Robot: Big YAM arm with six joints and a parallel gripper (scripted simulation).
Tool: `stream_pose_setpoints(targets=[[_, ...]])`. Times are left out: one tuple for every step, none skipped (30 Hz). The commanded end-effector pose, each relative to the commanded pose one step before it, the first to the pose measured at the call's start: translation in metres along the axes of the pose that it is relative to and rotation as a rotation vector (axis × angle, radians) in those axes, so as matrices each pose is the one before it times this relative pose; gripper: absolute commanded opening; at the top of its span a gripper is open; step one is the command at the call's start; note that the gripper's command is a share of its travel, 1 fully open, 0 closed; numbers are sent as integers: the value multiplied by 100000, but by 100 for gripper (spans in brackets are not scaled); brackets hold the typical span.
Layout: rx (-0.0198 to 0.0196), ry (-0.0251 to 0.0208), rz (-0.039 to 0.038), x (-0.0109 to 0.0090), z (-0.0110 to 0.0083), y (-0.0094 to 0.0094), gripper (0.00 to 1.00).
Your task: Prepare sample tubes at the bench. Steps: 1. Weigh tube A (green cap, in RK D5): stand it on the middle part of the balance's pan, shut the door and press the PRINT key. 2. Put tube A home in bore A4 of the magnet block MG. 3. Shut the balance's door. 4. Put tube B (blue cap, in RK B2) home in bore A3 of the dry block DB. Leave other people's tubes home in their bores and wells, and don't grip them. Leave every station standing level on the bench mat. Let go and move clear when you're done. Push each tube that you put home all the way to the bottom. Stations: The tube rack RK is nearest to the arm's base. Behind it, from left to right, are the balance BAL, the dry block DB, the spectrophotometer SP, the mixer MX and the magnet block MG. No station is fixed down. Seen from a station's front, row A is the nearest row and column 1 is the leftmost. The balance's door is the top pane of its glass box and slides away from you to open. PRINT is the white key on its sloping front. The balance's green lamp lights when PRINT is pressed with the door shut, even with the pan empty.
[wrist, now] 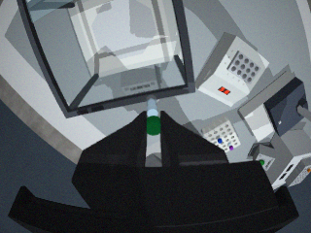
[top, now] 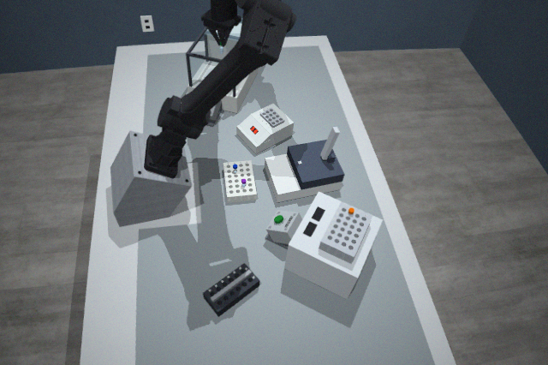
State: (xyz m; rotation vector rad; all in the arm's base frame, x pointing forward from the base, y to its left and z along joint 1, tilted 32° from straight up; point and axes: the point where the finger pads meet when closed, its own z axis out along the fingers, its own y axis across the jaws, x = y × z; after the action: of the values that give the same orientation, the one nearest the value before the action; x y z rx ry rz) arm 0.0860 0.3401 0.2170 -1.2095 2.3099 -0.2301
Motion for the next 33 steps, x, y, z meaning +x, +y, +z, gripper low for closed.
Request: stream_pose_setpoints(targets=[[-2504,-3942,-10122,-2960,-1950,1572,9],[-207,-409,256,-745,34,603,9],[-137,-274,164,-707,37,586,9],[70,99,-92,-514,9,441,9],[-13,-56,-3326,-647,37,555,9],[16,97,-2673,-627,37,521,9],[93,337,-232,-553,26,461,9],[147,343,-3588,-577,32,467,9],[208,480,-2843,-558,29,427,9],[21,110,-89,-628,28,434,9],[-12,6,-1,-19,4,19,9],[331,475,927,-69,238,-420,9],[232,334,651,-6,164,-320,9],[660,1533,-859,1896,462,-572,9],[0,0,0,0,0,0,9],[0,0,0,0,0,0,9],[-1947,-4637,3142,-2003,-1714,-331,9],[-180,-451,370,-96,-22,-15,9],[40,59,-122,66,-51,-18,9],[328,766,-414,332,207,-54,9],[376,878,-489,401,281,-34,9],[337,786,-429,371,277,-23,9],[346,808,-449,397,315,-5,9],[354,829,-465,420,351,11,9],[229,533,-272,291,257,5,9],[202,470,-236,23,267,127,9],[84,186,-48,-60,153,86,9],[-386,-937,694,-375,-326,-99,9],[-216,-532,424,-74,-187,-132,9],[-148,-371,317,-8,-130,-122,9],[38,73,21,169,45,-79,9],[0,0,0,0,0,0,9],[0,0,0,0,0,0,9]])
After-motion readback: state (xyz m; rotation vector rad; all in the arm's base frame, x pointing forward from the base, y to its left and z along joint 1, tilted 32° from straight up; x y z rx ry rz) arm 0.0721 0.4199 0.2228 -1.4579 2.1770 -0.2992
